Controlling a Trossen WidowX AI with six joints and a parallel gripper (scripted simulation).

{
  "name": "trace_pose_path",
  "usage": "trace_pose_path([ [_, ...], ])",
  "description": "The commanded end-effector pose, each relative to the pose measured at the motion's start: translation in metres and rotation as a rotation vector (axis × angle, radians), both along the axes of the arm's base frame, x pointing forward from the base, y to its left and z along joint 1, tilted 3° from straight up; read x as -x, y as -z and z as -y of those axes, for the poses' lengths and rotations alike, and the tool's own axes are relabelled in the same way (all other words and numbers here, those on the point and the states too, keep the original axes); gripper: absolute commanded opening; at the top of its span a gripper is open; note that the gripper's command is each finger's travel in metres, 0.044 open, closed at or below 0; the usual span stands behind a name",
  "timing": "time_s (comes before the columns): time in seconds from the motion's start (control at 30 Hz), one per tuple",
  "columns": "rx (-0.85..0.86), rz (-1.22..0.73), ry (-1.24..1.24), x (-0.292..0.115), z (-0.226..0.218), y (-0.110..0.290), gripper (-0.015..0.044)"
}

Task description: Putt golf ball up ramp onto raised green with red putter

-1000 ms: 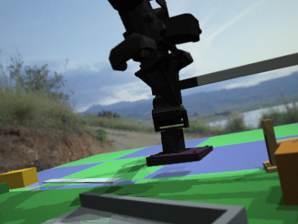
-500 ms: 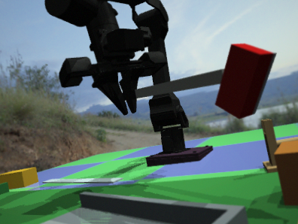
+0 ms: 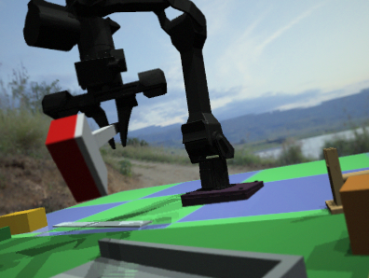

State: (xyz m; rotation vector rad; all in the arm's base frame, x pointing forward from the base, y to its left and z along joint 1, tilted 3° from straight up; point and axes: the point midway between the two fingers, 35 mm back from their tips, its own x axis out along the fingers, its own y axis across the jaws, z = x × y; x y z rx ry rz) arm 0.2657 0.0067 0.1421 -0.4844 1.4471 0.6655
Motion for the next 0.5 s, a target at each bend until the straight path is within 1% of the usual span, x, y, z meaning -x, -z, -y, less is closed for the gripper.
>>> trace_pose_path([
  [0.0, 0.021, -0.007, 0.15, 0.001, 0.025, -0.004, 0.0],
  [0.47, 0.083, -0.058, 0.597, 0.021, 0.095, -0.007, 0.0],
])
